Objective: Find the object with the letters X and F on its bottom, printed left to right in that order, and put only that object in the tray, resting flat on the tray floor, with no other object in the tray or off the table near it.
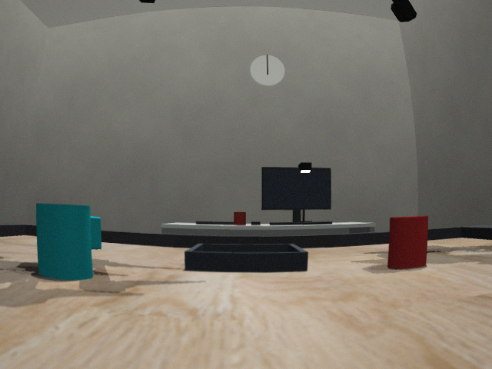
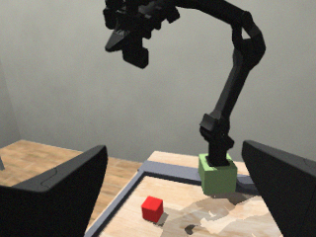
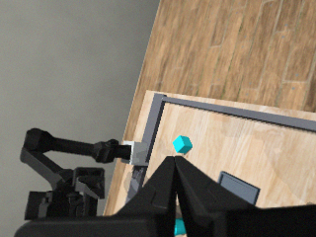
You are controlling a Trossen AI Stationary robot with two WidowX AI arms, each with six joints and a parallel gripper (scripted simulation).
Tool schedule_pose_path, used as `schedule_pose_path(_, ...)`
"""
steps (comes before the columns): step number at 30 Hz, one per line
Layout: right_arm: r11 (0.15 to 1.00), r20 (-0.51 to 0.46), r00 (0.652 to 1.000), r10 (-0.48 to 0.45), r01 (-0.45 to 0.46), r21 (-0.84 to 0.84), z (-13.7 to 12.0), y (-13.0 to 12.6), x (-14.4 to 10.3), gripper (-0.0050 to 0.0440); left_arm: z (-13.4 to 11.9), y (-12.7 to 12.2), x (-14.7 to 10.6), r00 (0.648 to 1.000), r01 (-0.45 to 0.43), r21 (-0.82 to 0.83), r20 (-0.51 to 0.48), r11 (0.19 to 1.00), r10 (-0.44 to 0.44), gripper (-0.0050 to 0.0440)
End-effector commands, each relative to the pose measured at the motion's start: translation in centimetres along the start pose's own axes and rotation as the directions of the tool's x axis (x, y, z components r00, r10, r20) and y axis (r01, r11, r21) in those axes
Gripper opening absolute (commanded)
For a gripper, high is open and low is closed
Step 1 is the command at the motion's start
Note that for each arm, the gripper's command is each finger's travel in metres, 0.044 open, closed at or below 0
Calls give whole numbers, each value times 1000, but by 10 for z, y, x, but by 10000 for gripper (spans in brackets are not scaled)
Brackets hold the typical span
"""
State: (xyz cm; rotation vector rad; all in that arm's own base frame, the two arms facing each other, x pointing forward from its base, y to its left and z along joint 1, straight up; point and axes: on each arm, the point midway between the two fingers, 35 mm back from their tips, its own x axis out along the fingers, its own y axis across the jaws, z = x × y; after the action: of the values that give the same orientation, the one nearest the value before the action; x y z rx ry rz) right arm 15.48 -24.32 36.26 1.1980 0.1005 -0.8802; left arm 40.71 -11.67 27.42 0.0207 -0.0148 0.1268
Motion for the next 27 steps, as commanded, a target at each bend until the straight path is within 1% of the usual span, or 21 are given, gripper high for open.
schedule_pose_path(1, 958, 37, 977, 211, -199, -206, -10, 11, -38, -50, 28, 38, -10, 999, 42, -31, 21, 999, -42, 400)
schedule_pose_path(5, 862, 48, 940, 337, -287, -418, -28, 15, -62, -50, 36, 67, -22, 998, 64, -30, 22, 998, -63, 400)
schedule_pose_path(8, 755, 47, 909, 414, -314, -575, -45, 17, -78, -50, 39, 86, -34, 997, 80, -30, 22, 996, -79, 400)
schedule_pose_path(10, 755, 47, 909, 414, -314, -575, -45, 17, -78, -50, 39, 86, -34, 997, 80, -30, 22, 996, -79, 400)
schedule_pose_path(11, 706, 27, 894, 447, -334, -624, -54, 18, -83, -50, 40, 92, -38, 996, 85, -30, 22, 996, -85, 400)
schedule_pose_path(12, 638, 19, 878, 478, -333, -695, -64, 18, -89, -50, 42, 100, -45, 995, 94, -30, 23, 995, -93, 400)
schedule_pose_path(14, 520, 16, 858, 514, -297, -801, -80, 16, -97, -50, 43, 113, -57, 994, 107, -28, 25, 994, -107, 400)
schedule_pose_path(19, 328, -41, 825, 563, -269, -906, -107, 13, -104, -50, 43, 127, -74, 992, 125, -26, 27, 992, -124, 400)
schedule_pose_path(21, 301, -48, 822, 568, -261, -917, -111, 13, -105, -50, 43, 129, -76, 992, 127, -26, 28, 992, -126, 400)
schedule_pose_path(27, 304, -48, 822, 568, -263, -916, -111, 13, -105, -50, 46, 129, -76, 991, 127, -25, 34, 992, -126, 400)
